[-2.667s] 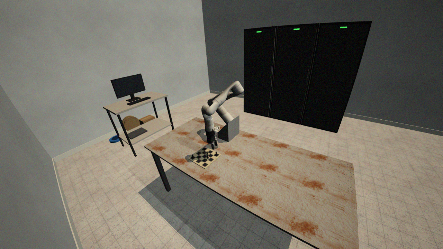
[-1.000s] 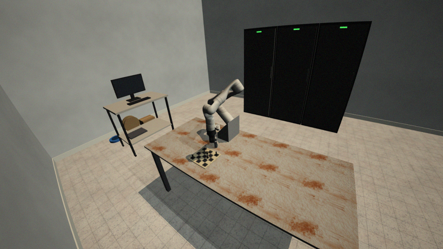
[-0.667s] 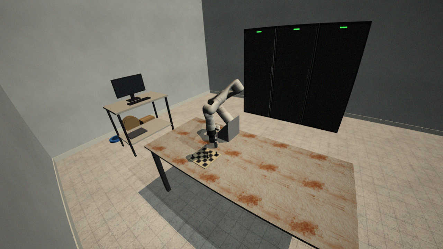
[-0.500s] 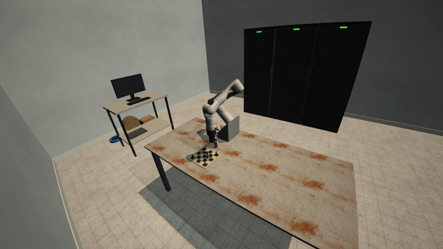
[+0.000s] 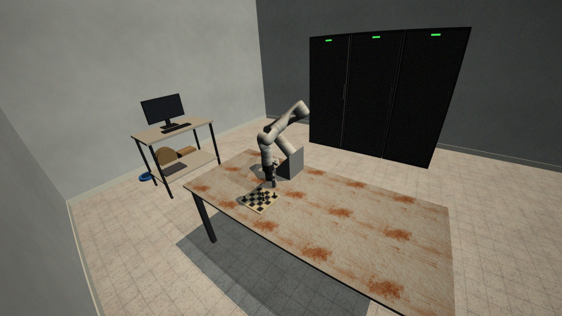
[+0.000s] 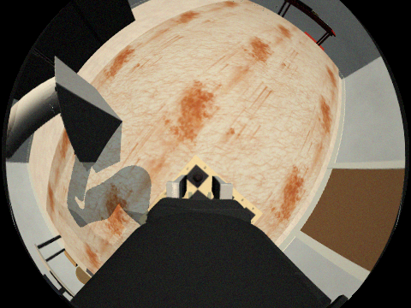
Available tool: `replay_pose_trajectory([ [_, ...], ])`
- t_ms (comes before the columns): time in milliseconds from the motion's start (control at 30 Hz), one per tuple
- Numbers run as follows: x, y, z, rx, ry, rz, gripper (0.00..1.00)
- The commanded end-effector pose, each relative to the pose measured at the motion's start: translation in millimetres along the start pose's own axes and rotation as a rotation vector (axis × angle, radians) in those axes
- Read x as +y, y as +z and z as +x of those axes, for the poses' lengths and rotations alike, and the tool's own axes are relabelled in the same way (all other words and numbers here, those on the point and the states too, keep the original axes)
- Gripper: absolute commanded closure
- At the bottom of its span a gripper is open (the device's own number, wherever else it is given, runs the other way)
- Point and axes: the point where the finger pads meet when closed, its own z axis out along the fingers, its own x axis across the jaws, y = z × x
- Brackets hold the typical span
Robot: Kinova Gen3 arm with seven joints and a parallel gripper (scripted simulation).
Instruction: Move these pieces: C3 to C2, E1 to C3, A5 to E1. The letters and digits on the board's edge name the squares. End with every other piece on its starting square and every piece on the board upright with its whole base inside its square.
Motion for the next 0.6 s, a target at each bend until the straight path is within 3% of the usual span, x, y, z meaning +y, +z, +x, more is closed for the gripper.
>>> replay_pose_trajectory([
  [0,1.1,0.5,-1.6,0.0,-0.01,-0.005,0.27],
  [567,2.0,16.8,-2.5,-0.002,-0.008,-0.004,0.27],
])
